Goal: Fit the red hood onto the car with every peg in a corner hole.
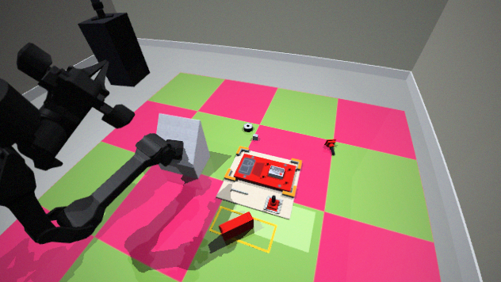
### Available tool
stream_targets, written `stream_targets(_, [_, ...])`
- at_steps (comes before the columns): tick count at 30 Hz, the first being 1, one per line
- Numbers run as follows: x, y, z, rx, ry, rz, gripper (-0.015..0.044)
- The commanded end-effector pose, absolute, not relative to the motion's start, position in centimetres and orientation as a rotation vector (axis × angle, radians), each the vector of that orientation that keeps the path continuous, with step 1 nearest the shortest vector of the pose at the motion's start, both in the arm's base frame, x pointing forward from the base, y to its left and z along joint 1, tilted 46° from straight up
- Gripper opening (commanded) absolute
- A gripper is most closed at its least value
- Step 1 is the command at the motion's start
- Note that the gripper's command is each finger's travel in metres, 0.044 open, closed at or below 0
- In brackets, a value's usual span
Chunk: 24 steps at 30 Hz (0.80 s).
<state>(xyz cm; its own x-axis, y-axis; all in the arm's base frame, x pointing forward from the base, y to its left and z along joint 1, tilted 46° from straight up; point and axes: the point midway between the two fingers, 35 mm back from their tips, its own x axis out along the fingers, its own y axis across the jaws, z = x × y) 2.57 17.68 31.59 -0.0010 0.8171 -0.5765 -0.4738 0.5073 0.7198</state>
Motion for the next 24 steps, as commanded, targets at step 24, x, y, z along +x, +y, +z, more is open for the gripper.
stream_targets(24, [28.1,3.6,21.8,-0.576,1.128,0.069,0.0])
